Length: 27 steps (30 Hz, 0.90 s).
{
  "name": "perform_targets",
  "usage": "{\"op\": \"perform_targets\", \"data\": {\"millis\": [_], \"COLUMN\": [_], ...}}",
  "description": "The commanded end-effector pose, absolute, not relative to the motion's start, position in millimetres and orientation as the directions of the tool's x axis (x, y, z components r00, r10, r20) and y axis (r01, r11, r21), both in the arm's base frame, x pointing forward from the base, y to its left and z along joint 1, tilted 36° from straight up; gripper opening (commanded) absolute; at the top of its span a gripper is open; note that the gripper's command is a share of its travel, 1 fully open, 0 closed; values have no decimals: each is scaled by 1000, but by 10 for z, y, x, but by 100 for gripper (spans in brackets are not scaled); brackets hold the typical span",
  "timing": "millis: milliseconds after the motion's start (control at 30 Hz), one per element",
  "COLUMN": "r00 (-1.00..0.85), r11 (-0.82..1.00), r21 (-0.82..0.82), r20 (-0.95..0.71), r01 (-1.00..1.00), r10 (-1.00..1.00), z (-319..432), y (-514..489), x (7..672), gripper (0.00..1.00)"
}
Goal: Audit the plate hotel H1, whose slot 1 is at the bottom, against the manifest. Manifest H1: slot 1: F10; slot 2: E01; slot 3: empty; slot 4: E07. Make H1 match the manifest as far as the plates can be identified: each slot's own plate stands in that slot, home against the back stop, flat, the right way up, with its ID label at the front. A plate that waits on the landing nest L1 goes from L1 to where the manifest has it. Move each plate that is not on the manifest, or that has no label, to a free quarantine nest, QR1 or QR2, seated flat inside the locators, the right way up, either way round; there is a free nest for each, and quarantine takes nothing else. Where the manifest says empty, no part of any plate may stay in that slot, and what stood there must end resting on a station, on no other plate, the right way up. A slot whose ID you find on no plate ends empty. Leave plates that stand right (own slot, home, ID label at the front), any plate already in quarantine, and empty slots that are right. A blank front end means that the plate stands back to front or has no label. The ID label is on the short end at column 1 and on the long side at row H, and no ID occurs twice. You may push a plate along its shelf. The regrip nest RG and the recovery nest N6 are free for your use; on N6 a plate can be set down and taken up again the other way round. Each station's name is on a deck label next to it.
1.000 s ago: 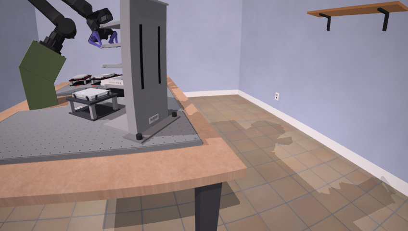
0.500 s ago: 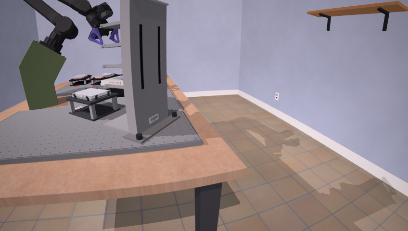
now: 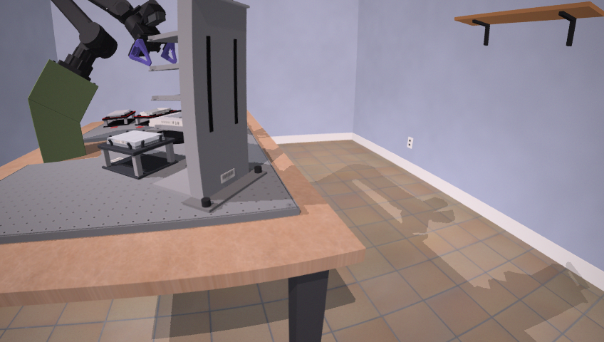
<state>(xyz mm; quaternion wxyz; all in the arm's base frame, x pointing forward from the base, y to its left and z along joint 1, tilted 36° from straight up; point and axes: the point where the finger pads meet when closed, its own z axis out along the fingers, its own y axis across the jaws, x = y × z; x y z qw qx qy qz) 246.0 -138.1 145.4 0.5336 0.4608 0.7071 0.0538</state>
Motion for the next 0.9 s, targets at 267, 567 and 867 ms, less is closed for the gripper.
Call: {"op": "perform_targets", "data": {"millis": [267,567,867], "r00": [5,23,18], "r11": [586,604,605], "r21": [541,534,528], "r20": [-737,-760,-762], "r01": [603,591,595], "r10": [676,649,647], "z": [1455,1587,1468], "y": [-1748,-2122,-2350], "x": [2430,2447,2373], "gripper": [100,100,100]}}
